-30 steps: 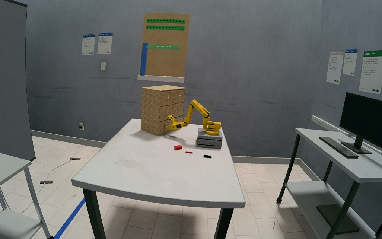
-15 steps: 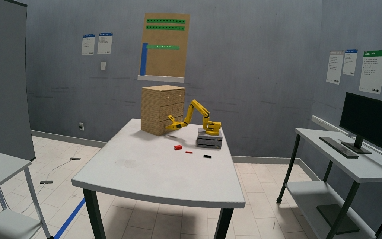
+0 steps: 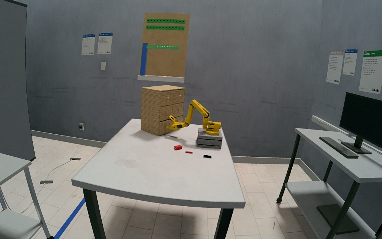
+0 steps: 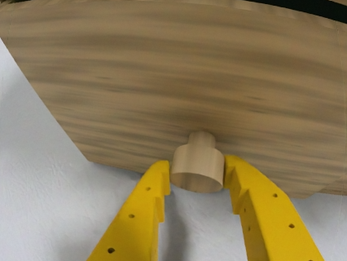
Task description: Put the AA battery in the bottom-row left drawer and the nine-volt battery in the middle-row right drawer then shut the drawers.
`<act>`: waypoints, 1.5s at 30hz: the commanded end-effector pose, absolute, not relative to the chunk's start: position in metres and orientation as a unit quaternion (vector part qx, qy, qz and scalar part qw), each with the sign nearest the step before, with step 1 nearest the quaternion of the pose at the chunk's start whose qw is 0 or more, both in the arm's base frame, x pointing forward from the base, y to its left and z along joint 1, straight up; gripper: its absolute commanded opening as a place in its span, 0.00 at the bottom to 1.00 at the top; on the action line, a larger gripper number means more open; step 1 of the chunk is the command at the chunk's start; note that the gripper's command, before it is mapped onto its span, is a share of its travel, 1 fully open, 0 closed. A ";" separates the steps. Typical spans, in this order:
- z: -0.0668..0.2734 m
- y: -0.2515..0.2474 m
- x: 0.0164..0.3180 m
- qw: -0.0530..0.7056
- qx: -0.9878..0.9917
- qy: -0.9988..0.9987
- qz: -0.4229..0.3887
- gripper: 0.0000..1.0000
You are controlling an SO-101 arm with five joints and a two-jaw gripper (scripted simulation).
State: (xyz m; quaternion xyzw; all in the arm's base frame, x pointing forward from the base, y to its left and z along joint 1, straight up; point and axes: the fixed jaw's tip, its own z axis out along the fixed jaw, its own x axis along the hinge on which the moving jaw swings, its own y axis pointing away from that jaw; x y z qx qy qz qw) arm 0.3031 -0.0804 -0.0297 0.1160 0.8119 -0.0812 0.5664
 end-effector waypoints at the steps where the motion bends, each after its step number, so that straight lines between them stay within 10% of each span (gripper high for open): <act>1: -0.028 -0.079 0.301 0.567 0.116 0.812 -0.079 0.00; 45: -0.028 -0.074 0.292 0.567 0.113 0.812 -0.077 0.00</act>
